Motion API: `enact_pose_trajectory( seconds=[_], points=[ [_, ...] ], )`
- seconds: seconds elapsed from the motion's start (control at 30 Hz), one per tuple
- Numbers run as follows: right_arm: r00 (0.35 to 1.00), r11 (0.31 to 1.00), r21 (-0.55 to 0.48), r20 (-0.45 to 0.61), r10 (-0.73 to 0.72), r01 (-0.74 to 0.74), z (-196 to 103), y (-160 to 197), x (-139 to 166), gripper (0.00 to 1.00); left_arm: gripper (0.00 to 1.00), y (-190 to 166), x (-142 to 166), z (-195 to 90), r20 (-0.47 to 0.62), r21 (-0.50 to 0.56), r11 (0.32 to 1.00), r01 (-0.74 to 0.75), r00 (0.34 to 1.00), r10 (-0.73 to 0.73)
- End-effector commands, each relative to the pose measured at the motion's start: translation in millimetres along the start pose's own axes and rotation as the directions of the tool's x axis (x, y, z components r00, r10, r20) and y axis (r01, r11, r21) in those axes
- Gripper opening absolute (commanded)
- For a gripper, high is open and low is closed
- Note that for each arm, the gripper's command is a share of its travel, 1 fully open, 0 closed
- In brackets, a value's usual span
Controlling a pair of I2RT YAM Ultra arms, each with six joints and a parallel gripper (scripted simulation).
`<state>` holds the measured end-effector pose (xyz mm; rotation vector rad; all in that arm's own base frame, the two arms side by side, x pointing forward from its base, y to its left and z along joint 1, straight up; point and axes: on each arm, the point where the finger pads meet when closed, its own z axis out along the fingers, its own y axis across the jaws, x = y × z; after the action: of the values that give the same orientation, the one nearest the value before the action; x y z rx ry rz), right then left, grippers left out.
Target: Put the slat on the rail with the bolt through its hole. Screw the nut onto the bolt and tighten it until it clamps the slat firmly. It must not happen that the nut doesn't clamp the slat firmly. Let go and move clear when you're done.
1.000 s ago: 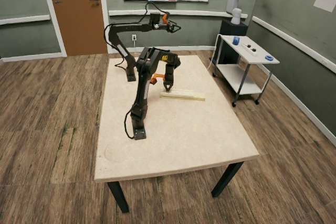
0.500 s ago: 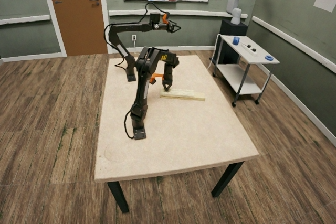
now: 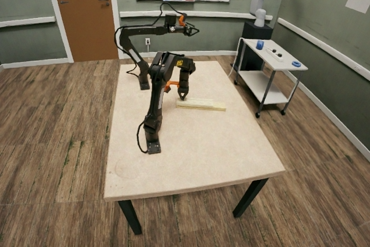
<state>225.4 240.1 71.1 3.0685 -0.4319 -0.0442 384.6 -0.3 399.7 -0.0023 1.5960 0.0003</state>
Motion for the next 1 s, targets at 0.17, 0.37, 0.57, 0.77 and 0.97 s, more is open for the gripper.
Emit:
enact_pose_trajectory(
  seconds=[0.17,0.37,0.57,0.77,0.97],
  points=[
    [1.0,0.998,0.056,-0.027,0.003,-0.002,-22,-8,3,0.12,1.0,1,-12,-4,0.038,0.002,1.0,-0.001,0.999,0.001],
    [1.0,0.998,0.058,-0.028,0.004,-0.002,-22,-8,2,0.12,1.0,1,-12,-4,0.038,0.002,1.0,-0.001,0.999,0.001],
    [1.0,0.998,0.056,-0.027,0.004,-0.002,-17,-9,2,0.12,1.0,1,-12,-4,0.038,0.002,1.0,-0.001,0.999,0.001],
    [1.0,0.998,0.056,-0.027,0.004,-0.003,-14,-9,3,0.12,1.0,1,-12,-4,0.038,0.002,1.0,-0.001,0.999,0.001],
    [1.0,0.998,0.057,-0.027,0.004,-0.003,-10,-9,3,0.12,1.0,1,-12,-4,0.038,0.002,1.0,-0.001,0.999,0.001]
  ],
)
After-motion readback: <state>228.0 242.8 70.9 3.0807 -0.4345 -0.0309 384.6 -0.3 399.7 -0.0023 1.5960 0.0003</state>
